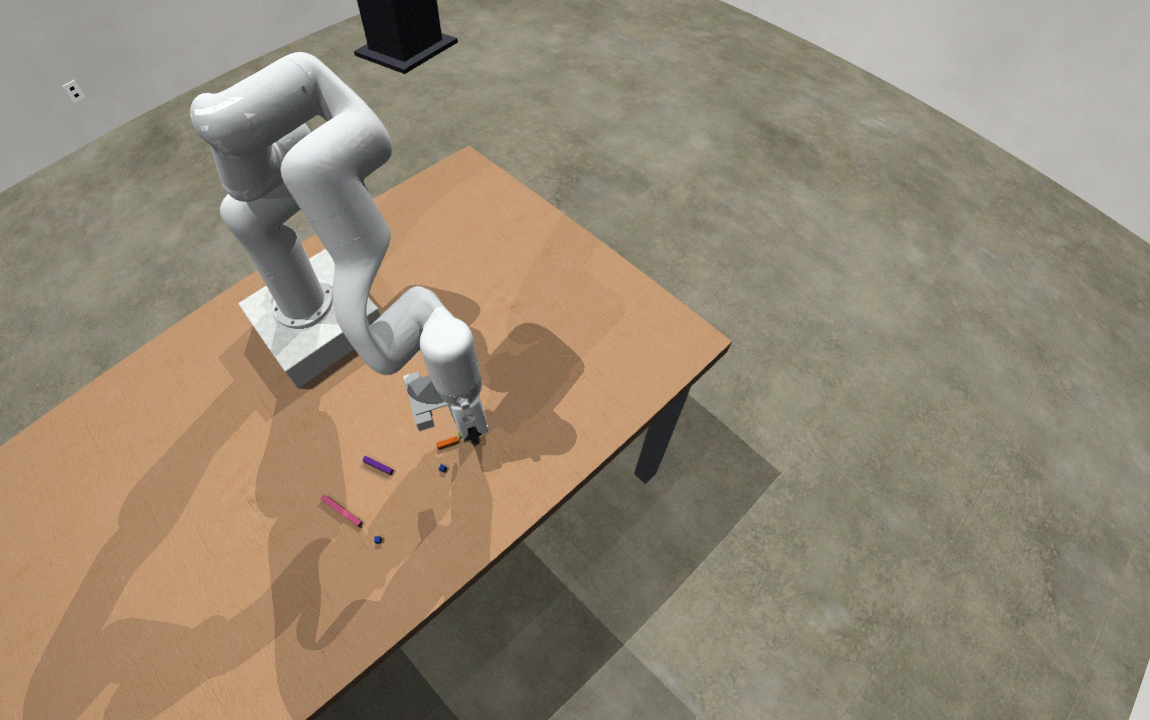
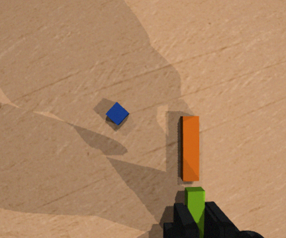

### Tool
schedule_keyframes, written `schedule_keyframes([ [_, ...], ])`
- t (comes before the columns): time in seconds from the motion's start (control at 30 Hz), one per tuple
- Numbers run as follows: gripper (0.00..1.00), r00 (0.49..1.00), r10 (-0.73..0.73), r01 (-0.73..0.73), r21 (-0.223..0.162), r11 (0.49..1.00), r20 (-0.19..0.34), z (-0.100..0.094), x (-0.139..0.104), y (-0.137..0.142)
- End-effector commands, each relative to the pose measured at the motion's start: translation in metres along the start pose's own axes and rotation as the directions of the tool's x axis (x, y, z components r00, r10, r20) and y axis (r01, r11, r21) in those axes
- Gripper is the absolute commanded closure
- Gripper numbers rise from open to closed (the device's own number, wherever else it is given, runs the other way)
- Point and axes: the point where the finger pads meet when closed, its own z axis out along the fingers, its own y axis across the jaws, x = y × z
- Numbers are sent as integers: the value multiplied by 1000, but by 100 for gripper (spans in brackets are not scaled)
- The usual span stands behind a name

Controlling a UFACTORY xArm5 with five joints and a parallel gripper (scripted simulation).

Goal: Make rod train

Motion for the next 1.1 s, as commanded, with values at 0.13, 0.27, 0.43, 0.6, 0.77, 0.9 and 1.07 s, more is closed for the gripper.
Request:
schedule_keyframes([
  [0.13,96,1000,0,0,3,1000,2,-1,-1,-1],
  [0.27,96,1000,0,0,3,1000,2,-1,-1,-1],
  [0.43,96,1000,0,0,3,1000,2,-1,-1,-1],
  [0.6,96,1000,0,0,3,1000,2,0,-1,-1],
  [0.77,96,1000,0,0,3,1000,2,2,-1,-1],
  [0.9,96,1000,0,0,3,1000,2,6,-1,-1],
  [1.07,96,1000,0,0,3,1000,2,10,-2,-1],
])
